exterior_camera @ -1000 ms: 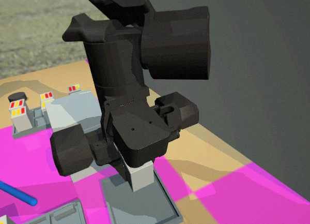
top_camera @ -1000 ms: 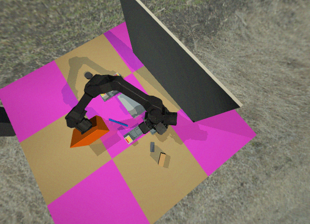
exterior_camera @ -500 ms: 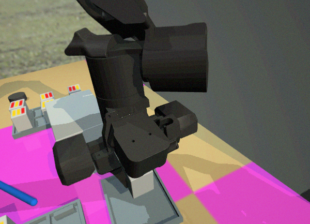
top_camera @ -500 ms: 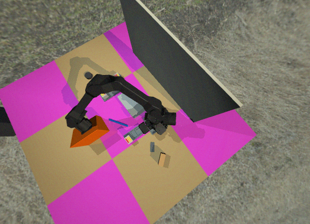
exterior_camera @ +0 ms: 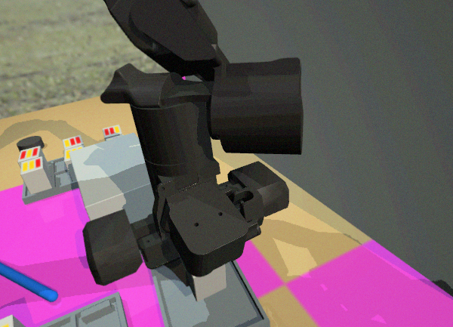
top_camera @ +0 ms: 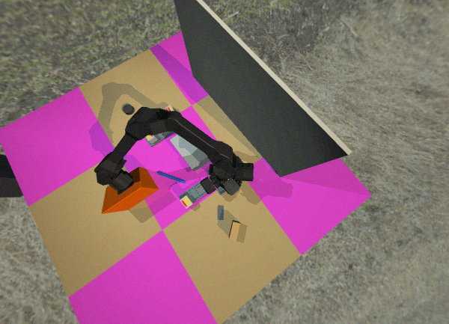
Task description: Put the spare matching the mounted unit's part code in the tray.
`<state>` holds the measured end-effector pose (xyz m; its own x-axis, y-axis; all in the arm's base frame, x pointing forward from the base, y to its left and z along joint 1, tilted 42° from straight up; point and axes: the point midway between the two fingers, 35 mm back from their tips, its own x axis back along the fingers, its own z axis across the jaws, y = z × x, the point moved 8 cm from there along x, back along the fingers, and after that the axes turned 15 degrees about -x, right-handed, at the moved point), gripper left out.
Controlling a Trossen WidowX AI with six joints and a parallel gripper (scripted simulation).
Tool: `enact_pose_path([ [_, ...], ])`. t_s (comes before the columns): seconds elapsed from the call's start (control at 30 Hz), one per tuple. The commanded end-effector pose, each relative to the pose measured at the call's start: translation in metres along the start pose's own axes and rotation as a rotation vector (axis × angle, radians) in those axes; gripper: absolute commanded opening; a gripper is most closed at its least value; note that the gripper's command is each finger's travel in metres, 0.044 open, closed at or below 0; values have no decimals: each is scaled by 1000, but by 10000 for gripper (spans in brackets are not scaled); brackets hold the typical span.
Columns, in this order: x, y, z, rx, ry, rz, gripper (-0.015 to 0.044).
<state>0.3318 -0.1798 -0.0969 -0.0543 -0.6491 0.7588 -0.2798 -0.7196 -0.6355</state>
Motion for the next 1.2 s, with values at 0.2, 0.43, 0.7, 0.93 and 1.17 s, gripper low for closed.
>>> enact_pose_path([
  [0.2,-10,0,-3,-7,-1,5,0],
  [0.43,-9,-1,-2,0,-1,1,105],
  [0.7,-9,-1,-2,0,-1,1,315],
  [0.93,2,0,-1,-1,0,0,440],
  [1.17,98,0,-3,-8,-2,1,440],
])
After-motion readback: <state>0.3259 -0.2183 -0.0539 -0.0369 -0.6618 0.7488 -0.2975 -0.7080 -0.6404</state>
